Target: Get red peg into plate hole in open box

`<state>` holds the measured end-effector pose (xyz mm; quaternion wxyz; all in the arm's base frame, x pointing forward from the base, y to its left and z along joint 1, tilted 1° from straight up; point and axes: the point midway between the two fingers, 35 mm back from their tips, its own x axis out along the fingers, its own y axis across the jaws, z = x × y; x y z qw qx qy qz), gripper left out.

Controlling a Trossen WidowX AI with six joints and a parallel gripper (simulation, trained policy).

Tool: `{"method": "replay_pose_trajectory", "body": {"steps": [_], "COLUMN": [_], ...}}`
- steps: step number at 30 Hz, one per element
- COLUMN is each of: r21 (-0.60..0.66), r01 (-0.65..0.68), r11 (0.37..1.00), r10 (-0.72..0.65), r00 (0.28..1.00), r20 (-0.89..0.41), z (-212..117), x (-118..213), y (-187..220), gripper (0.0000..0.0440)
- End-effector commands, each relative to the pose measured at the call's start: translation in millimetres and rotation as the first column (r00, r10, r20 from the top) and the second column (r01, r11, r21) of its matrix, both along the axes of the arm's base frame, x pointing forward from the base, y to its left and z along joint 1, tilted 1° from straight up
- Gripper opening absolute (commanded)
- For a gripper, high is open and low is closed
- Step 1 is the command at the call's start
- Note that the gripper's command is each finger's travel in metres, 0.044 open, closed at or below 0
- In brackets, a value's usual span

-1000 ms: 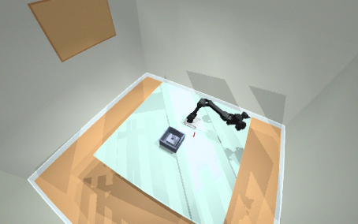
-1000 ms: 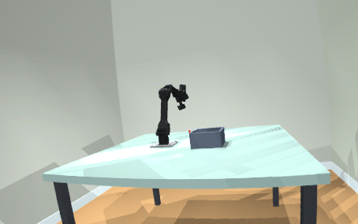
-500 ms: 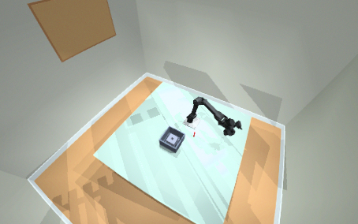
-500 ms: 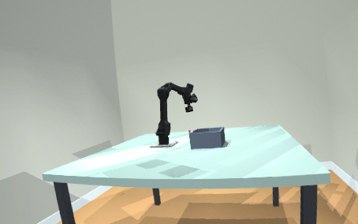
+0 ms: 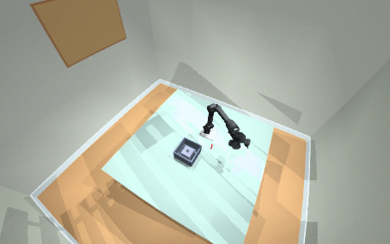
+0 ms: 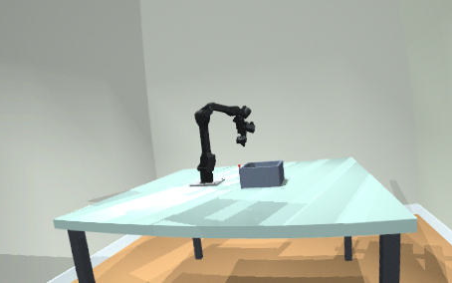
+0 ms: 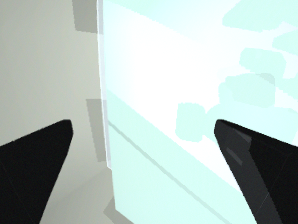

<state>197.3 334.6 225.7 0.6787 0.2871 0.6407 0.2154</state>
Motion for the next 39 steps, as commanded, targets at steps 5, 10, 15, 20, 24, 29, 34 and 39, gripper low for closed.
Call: {"method": "replay_pose_trajectory", "body": {"steps": [5,10,15,20,24,29,34,39], "r21": [-0.183,-0.316,-0.447,-0.558,-0.621,-0.674,-0.703,-0.716], "r01": [0.144,0.222,0.281,0.322,0.343,0.363,0.385,0.410], "r11": [0.973,0.922,0.849,0.765,0.705,0.643,0.598,0.565], "r10": [-0.157,-0.263,-0.367,-0.460,-0.517,-0.566,-0.596,-0.611], "r00": [0.986,0.960,0.923,0.879,0.848,0.818,0.800,0.791], "r20": [-0.060,-0.093,-0.116,-0.123,-0.118,-0.099,-0.068,-0.029], "z": [-22,-39,-54,-68,-80,-98,-119,-142], "x": [6,3,-4,-14,-21,-25,-25,-23], "y": [-58,-98,-136,-168,-186,-202,-210,-216], "gripper": [0.0440,0.0440,0.0440,0.0440,0.0440,0.0440,0.0440,0.0440]}}
